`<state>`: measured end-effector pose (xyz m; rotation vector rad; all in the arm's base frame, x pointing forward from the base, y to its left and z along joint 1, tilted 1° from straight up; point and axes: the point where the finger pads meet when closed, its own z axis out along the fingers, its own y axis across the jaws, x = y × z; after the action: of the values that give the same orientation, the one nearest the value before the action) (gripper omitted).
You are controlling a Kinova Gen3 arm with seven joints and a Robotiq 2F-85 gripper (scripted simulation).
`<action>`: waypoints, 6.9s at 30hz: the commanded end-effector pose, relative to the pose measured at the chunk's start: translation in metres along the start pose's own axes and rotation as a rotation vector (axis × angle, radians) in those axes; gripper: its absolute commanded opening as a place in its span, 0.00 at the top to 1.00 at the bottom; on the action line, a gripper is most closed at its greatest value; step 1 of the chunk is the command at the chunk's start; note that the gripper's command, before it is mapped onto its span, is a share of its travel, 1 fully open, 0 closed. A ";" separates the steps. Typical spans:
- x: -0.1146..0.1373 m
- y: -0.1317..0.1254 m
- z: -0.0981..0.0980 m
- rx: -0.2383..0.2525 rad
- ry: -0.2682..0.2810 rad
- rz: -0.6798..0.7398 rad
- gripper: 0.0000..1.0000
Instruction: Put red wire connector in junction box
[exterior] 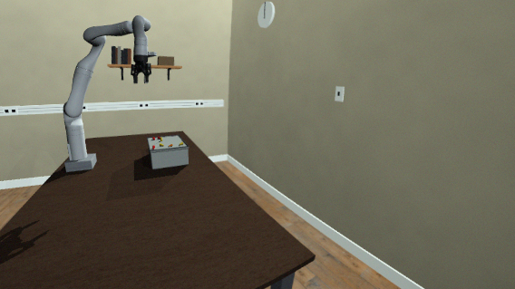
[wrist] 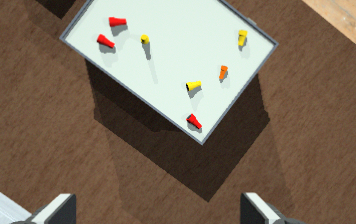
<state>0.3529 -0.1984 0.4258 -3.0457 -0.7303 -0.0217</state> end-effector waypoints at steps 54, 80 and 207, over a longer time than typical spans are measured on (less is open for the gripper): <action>0.157 0.012 0.165 0.001 0.003 -0.936 0.00; 0.157 0.012 0.165 0.001 0.003 -0.936 0.90; 0.021 0.057 0.343 -0.001 0.001 -0.813 0.63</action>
<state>0.4013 -0.2346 0.0823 -2.5131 -1.8802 -0.0273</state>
